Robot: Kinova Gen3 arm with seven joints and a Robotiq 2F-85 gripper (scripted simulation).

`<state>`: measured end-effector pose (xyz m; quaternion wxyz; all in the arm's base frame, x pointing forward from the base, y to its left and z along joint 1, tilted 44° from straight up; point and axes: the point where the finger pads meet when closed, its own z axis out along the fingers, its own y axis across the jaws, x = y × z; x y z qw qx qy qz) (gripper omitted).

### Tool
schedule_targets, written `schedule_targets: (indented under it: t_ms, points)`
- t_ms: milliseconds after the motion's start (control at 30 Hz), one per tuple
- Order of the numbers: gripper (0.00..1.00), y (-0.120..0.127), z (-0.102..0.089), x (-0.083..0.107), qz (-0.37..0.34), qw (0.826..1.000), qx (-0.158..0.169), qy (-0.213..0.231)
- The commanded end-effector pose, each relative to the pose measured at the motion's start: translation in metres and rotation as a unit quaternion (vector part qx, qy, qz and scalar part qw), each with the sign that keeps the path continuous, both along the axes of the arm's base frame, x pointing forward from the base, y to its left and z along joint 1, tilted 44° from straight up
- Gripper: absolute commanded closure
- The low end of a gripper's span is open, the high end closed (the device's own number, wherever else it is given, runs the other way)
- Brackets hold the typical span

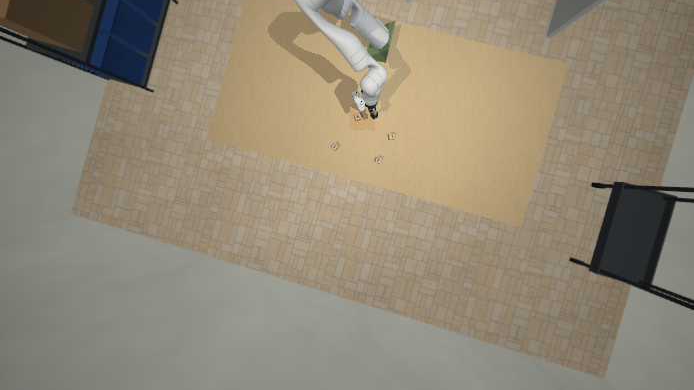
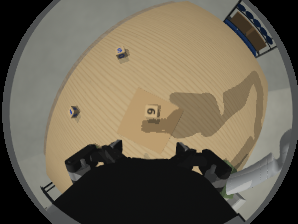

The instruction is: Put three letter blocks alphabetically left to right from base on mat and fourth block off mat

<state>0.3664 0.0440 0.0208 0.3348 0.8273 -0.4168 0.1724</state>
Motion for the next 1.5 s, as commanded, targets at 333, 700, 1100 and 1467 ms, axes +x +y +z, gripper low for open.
schedule_targets:
  t_ms: [333, 700, 1100, 1467]
  points:
    - [0.0, 0.0009, 0.0004, 0.0004, 0.001, 1.0, 0.001, -0.001]
    - [0.0, 0.0009, 0.0004, 0.0004, 0.001, 1.0, 0.001, -0.001]
    - [0.0, 0.0009, 0.0004, 0.0004, 0.001, 1.0, 0.001, -0.001]
    - [0.0, 0.0008, 0.001, 0.0069, 0.001, 1.0, 0.001, -0.001]
